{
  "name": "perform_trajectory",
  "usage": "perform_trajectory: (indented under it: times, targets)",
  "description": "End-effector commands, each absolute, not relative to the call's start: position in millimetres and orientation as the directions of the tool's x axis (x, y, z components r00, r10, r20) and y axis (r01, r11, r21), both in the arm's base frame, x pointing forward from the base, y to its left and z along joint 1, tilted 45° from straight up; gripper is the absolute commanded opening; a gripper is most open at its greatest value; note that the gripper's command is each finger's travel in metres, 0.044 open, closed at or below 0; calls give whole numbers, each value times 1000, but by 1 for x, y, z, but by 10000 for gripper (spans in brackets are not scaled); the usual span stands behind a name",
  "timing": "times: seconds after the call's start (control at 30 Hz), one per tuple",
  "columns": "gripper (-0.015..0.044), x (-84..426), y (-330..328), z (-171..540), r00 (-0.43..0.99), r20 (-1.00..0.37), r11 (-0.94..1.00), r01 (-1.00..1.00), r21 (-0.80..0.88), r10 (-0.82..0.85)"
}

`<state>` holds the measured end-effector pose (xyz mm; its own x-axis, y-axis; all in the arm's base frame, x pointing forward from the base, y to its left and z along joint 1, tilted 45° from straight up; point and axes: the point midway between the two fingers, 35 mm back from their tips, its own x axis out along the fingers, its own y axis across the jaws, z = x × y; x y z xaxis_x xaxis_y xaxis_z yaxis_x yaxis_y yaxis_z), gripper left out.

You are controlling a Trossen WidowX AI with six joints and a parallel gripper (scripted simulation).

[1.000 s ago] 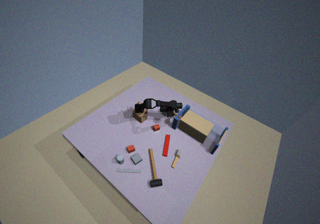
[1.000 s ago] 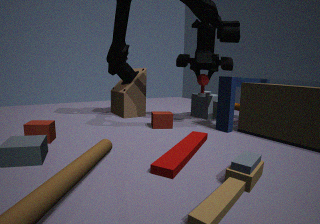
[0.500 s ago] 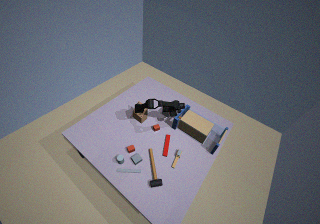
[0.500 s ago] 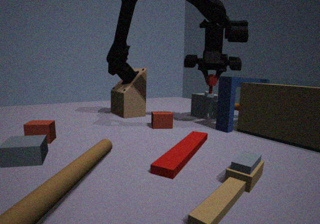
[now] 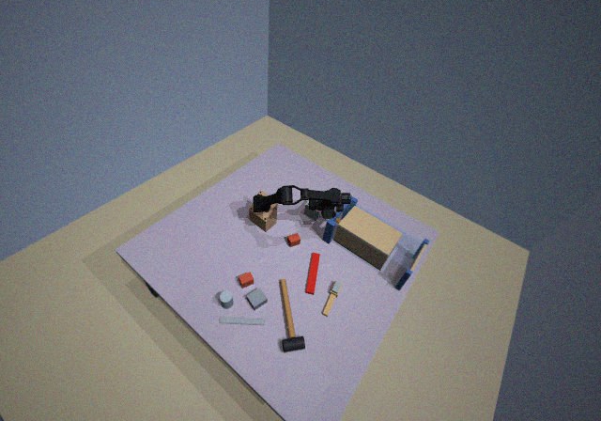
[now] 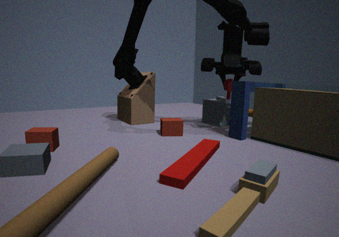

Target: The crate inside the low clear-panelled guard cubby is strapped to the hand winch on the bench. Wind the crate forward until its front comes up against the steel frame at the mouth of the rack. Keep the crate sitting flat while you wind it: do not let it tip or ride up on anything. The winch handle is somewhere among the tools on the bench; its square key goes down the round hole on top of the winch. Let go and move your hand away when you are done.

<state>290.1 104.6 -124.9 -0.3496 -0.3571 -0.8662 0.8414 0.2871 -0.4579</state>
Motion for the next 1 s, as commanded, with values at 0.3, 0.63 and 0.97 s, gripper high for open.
perform_trajectory:
  times: [0.3, 0.63, 0.97]
  targets:
    - [0, 306, 120, -145, -324, -882, 295, 854, -428, -342]
    - [0, 311, 130, -154, -323, -883, 295, 855, -427, -341]
    - [0, 314, 140, -164, -323, -883, 295, 855, -426, -340]
